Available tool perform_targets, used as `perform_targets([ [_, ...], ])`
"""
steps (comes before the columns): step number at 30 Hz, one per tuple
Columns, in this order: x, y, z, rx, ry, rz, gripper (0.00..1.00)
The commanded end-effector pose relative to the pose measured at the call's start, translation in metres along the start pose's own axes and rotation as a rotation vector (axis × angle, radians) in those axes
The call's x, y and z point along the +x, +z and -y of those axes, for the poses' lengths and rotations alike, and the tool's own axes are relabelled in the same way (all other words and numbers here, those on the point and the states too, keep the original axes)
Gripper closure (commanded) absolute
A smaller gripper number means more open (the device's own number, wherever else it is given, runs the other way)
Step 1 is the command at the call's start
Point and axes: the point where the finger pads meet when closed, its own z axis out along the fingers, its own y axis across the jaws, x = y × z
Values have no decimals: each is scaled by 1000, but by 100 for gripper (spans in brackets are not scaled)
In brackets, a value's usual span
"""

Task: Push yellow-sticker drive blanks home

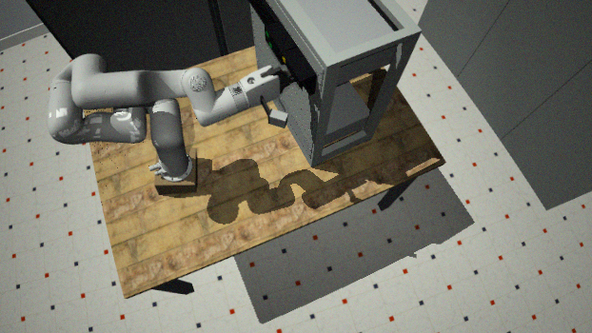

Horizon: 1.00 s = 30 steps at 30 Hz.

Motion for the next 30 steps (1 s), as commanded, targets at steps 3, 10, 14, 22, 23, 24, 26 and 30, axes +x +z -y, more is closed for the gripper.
perform_targets([
  [3,0,0,2,4,-1,0,100],
  [10,0,3,2,4,-1,0,100],
  [14,0,3,2,4,-1,0,100],
  [22,0,3,2,4,-1,0,100],
  [23,0,3,2,4,-1,0,100],
  [24,0,2,2,4,-1,0,100],
  [26,0,-1,2,4,-1,0,100],
  [30,0,-16,2,4,-1,0,100],
])
